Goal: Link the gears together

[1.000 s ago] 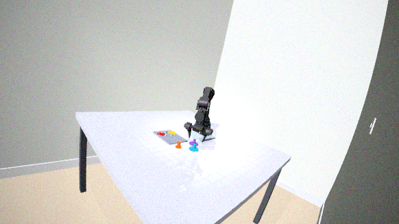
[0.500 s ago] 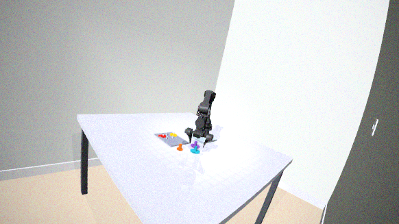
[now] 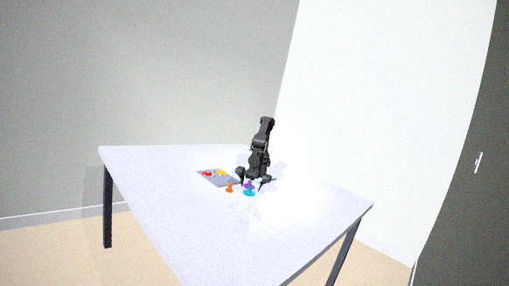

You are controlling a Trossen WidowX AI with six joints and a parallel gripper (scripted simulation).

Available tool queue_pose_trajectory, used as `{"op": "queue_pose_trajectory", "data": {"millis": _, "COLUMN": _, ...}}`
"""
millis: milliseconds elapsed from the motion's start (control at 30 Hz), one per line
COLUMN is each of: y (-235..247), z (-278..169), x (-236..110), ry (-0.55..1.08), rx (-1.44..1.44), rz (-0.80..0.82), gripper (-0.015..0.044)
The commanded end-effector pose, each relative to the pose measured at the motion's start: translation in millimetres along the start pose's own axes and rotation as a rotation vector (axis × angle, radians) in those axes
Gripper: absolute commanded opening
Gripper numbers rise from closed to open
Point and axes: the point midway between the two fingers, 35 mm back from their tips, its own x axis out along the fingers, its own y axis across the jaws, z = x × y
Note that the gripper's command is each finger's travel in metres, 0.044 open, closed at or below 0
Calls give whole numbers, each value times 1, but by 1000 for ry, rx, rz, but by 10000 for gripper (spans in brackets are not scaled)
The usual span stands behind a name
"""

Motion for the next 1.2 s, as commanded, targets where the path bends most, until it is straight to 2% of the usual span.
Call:
{"op": "queue_pose_trajectory", "data": {"millis": 0, "y": -1, "z": 0, "x": 1, "ry": 0, "rx": -4, "rz": -4, "gripper": 387}}
{"op": "queue_pose_trajectory", "data": {"millis": 433, "y": -1, "z": 0, "x": 1, "ry": 0, "rx": -4, "rz": -4, "gripper": 46}}
{"op": "queue_pose_trajectory", "data": {"millis": 667, "y": -1, "z": 0, "x": 1, "ry": 0, "rx": -4, "rz": -4, "gripper": 0}}
{"op": "queue_pose_trajectory", "data": {"millis": 1167, "y": 2, "z": 5, "x": -27, "ry": -1, "rx": -4, "rz": -4, "gripper": 0}}
